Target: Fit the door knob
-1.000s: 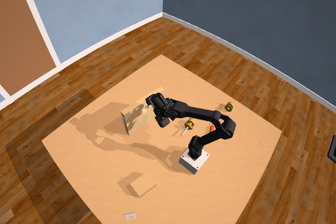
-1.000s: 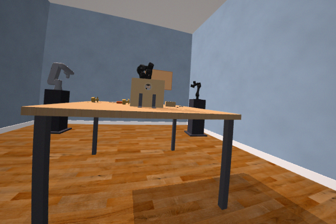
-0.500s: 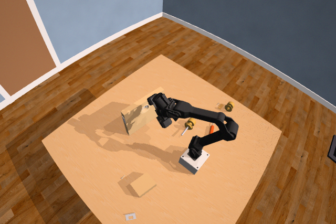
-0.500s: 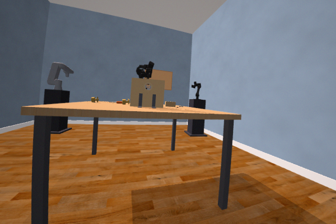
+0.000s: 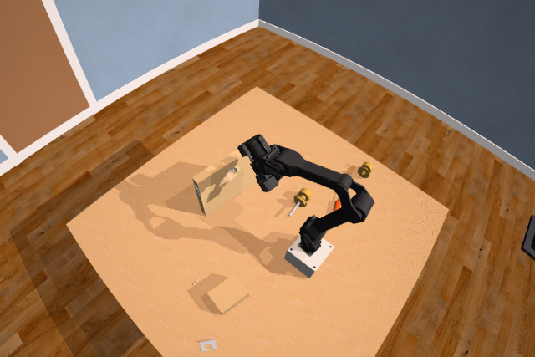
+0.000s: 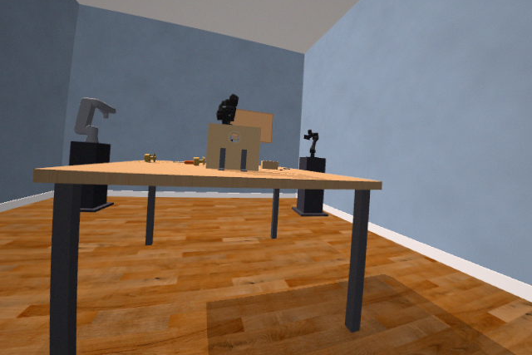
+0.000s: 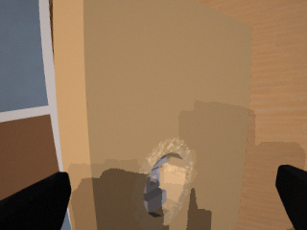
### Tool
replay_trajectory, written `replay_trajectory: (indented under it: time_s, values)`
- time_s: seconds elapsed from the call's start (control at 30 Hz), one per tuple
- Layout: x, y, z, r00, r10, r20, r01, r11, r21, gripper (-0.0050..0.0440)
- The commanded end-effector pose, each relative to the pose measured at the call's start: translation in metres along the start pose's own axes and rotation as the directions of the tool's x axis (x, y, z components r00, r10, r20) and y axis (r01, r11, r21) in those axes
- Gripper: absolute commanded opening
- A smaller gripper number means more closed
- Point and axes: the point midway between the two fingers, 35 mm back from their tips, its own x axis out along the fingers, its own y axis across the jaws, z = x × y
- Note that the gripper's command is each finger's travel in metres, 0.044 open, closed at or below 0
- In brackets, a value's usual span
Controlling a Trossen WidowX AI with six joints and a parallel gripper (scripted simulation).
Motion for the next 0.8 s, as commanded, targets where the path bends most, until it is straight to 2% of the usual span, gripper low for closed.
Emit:
replay_trajectory:
  time_s: [0.0,0.13,0.4,0.47,0.5,0.6,0.73,0.77]
  values:
    - [0.019,0.020,0.041,0.996,-0.071,0.062,0.072,0.997,-0.011,0.0440]
    - [0.033,0.038,0.100,0.979,-0.139,0.146,0.142,0.990,-0.009,0.0440]
    - [0.050,0.039,0.202,0.933,-0.268,0.241,0.272,0.962,0.014,0.0440]
    - [0.050,0.039,0.202,0.933,-0.268,0.241,0.272,0.962,0.014,0.0440]
    - [0.049,0.042,0.216,0.929,-0.269,0.254,0.274,0.962,0.018,0.0440]
    - [0.052,0.027,0.269,0.898,-0.340,0.280,0.343,0.939,0.039,0.0440]
    - [0.050,0.009,0.320,0.868,-0.396,0.298,0.396,0.916,0.062,0.0440]
    - [0.051,-0.004,0.336,0.855,-0.428,0.294,0.426,0.902,0.073,0.0440]
